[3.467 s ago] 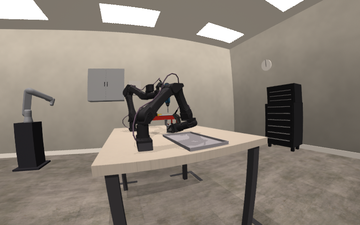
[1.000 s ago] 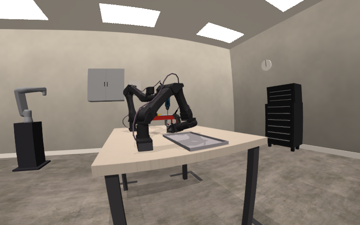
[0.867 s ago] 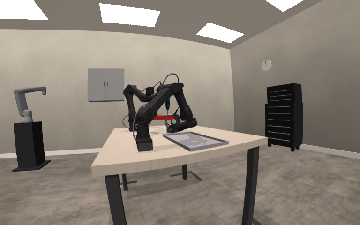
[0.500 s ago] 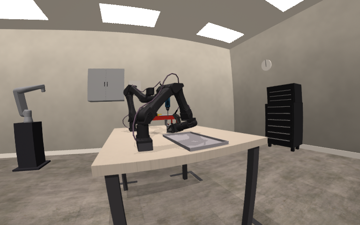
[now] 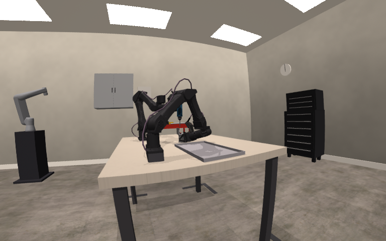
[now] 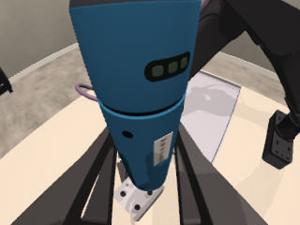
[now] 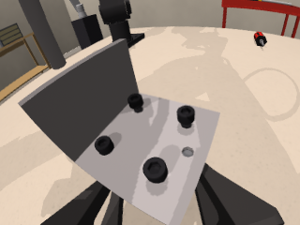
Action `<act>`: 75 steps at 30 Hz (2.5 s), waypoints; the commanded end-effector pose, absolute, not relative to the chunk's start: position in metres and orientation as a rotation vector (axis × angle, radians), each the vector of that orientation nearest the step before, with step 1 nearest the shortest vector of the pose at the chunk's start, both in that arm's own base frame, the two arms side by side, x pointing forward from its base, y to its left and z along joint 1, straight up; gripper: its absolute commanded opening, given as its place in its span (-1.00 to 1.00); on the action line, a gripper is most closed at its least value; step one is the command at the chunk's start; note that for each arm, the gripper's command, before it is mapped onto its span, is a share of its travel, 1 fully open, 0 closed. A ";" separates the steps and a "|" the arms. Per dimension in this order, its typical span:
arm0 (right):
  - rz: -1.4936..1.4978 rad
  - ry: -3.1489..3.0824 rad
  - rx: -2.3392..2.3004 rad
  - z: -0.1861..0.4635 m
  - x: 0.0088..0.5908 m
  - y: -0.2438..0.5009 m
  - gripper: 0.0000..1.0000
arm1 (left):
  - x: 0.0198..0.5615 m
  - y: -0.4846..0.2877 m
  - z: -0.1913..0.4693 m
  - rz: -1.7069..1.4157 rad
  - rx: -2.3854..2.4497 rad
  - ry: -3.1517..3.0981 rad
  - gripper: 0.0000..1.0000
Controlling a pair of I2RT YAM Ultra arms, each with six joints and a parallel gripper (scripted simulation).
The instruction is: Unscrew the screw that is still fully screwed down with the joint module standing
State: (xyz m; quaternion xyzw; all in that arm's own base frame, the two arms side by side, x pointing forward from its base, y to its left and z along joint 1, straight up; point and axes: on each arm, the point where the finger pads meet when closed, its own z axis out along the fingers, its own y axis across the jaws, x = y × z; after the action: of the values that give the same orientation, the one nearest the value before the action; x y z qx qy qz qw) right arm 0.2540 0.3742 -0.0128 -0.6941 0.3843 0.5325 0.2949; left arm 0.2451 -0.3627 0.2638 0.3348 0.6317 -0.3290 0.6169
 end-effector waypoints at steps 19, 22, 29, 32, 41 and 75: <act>1.432 0.975 -1.833 -0.002 0.256 0.381 0.17 | 0.246 -0.361 0.294 -0.803 0.703 1.341 -0.17; 1.432 0.975 -1.833 -0.002 0.256 0.381 0.17 | 0.247 -0.363 0.295 -0.804 0.700 1.335 -0.17; 1.432 0.975 -1.833 -0.002 0.256 0.381 0.17 | 0.245 -0.360 0.304 -0.812 0.685 1.307 -0.17; 1.432 0.975 -1.833 -0.002 0.256 0.381 0.17 | 0.245 -0.360 0.304 -0.812 0.685 1.307 -0.17; 1.432 0.975 -1.833 -0.002 0.256 0.381 0.17 | 0.247 -0.363 0.285 -0.803 0.700 1.337 -0.17; 1.432 0.975 -1.833 -0.002 0.256 0.381 0.17 | 0.249 -0.360 0.291 -0.804 0.680 1.312 -0.17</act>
State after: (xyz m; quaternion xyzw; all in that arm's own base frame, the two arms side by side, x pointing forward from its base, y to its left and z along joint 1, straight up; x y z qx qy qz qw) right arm 0.2540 0.3742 -0.0128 -0.6941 0.3843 0.5325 0.2949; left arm 0.2448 -0.3629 0.2475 0.3315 0.6241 -0.3336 0.6240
